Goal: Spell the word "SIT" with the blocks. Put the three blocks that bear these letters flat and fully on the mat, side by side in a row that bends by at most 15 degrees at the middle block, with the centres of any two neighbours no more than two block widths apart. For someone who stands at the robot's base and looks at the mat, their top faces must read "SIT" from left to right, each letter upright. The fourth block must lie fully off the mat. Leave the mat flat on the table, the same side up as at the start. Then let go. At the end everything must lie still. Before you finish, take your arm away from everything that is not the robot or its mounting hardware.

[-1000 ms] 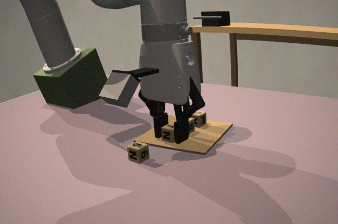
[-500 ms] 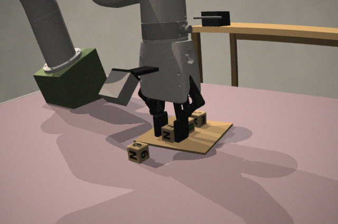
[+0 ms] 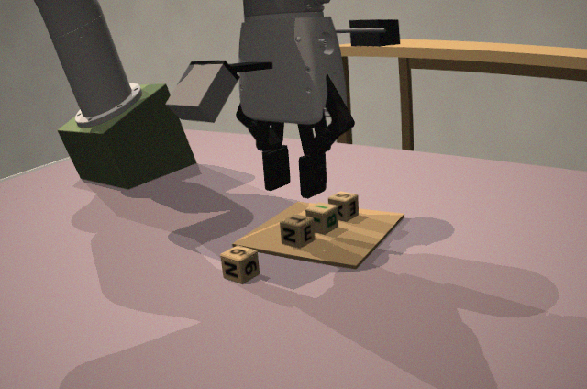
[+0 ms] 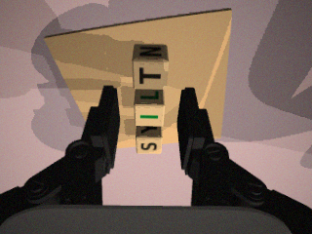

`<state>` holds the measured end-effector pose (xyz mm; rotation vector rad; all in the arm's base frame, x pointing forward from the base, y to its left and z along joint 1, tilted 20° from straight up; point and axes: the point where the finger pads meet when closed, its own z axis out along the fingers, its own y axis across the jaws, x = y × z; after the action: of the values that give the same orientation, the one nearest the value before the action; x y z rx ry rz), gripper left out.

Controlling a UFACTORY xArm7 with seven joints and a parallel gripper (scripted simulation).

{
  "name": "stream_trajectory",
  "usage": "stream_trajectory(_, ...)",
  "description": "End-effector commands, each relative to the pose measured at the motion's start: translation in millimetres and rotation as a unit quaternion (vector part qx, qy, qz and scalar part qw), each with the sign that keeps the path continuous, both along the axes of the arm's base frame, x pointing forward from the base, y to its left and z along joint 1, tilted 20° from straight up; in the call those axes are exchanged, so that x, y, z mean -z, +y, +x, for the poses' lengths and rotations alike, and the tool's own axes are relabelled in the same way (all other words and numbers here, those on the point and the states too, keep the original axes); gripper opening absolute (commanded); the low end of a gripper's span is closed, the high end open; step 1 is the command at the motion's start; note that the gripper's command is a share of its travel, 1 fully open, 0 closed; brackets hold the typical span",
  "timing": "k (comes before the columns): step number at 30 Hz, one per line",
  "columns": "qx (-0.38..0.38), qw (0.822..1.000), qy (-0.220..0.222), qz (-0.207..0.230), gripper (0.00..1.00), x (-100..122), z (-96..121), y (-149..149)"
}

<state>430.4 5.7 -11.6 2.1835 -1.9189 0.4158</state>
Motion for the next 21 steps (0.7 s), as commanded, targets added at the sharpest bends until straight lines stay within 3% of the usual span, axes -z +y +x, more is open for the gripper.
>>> stream_trajectory(1, 0.000, 1.000, -0.001, 0.001, 0.42, -24.4, -0.7, 8.8)
stream_trajectory(9, 0.000, 1.000, -0.001, 0.001, 0.42, -35.6, -1.6, 12.7)
stream_trajectory(10, 0.000, 1.000, -0.001, 0.001, 1.00, -35.6, -1.6, 12.7)
stream_trajectory(21, 0.000, 1.000, -0.001, 0.001, 1.00, -35.6, -1.6, 12.7)
